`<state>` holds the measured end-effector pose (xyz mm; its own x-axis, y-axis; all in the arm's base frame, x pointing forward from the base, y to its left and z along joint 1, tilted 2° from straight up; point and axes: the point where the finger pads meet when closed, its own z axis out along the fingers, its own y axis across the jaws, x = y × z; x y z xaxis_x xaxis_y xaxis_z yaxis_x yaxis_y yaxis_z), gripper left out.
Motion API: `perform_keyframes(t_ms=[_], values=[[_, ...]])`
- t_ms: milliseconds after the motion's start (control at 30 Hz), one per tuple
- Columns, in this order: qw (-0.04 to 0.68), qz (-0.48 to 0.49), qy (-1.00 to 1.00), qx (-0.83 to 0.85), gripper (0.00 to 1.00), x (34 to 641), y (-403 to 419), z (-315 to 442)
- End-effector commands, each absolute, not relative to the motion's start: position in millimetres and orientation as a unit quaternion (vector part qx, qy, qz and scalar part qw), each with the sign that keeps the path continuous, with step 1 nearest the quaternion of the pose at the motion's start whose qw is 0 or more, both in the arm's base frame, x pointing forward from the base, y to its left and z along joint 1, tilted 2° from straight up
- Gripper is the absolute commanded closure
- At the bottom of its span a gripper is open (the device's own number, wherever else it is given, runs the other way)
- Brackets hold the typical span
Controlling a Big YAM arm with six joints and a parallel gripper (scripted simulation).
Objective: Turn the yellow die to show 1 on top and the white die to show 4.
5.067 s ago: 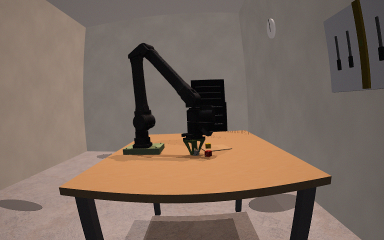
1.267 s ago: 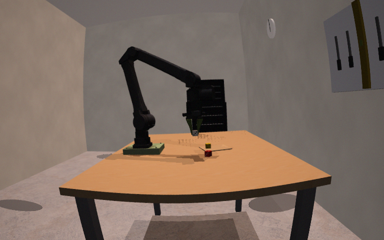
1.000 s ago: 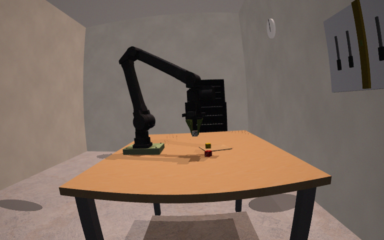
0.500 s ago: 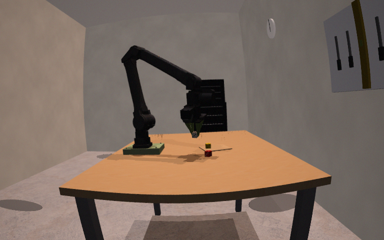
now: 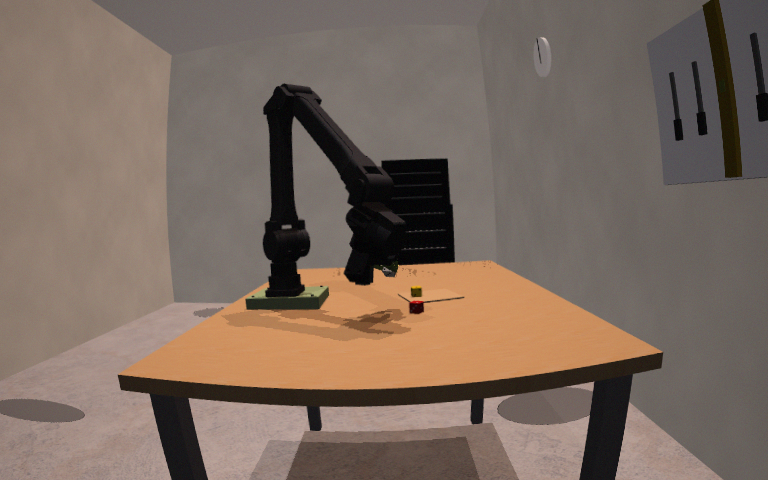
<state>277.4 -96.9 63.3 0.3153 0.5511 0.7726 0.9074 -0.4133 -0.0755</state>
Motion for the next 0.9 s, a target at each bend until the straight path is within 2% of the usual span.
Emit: perform_keyframes(t_ms=[0, 233, 867], values=[[0.226, -0.358, -0.522, -0.740, 0.80, 295.2, -105.3, 85.5], [0.249, -0.352, -0.512, -0.743, 0.80, 282.2, -93.7, 57.7], [0.250, -0.351, -0.511, -0.743, 0.80, 280.3, -92.1, 3.0]])
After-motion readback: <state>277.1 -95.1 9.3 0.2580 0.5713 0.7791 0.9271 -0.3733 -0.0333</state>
